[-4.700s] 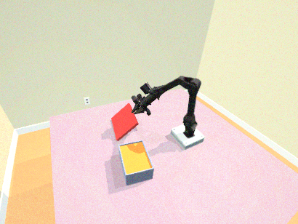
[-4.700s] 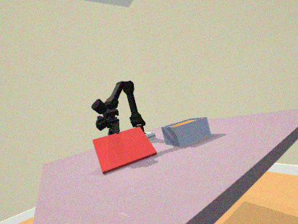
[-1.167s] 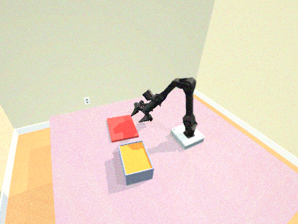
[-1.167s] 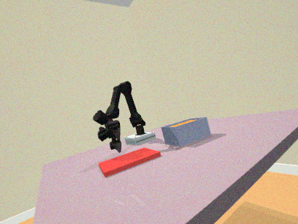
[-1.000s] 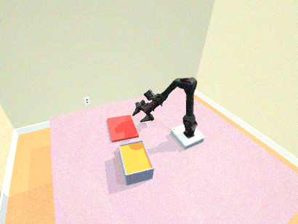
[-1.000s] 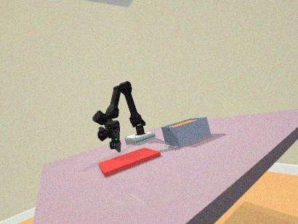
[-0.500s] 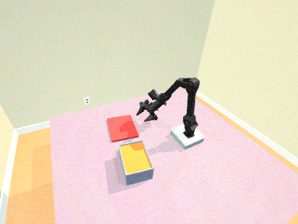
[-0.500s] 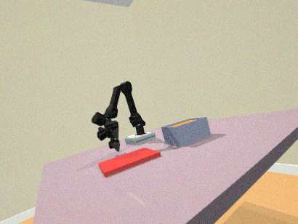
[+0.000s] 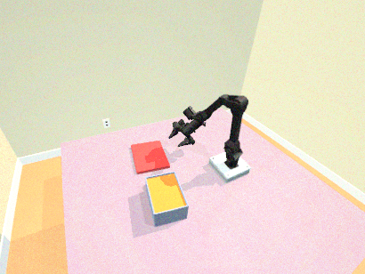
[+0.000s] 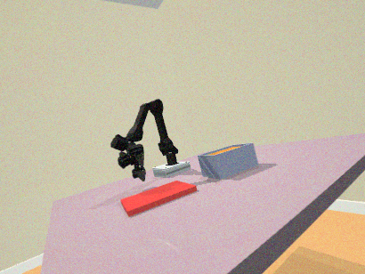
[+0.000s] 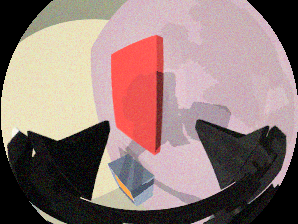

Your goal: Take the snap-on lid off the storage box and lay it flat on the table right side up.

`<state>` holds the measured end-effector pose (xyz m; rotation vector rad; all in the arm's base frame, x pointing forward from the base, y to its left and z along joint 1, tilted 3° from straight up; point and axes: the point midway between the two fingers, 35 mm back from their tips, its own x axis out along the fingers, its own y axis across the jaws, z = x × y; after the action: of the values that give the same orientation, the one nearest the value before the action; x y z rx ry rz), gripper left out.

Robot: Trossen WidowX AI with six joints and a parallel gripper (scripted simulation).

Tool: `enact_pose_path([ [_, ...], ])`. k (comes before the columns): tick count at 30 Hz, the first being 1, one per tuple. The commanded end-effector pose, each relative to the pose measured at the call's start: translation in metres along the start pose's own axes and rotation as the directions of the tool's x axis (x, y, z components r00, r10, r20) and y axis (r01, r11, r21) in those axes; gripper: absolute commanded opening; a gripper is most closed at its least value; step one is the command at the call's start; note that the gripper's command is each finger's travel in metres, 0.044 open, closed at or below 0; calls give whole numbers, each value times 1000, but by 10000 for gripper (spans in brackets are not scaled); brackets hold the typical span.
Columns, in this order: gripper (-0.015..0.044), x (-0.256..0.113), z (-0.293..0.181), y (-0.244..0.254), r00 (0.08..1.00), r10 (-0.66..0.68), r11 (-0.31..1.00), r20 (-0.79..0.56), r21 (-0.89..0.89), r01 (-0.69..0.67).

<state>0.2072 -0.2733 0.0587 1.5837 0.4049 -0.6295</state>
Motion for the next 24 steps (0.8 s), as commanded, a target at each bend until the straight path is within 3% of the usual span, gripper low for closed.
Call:
enact_pose_path([
  [1, 440, -8, 1, 6, 1000, 5, 1000, 1, -10, -5],
  [24, 440, -49, 1, 29, 1000, 3, 1000, 2, -10, -3],
])
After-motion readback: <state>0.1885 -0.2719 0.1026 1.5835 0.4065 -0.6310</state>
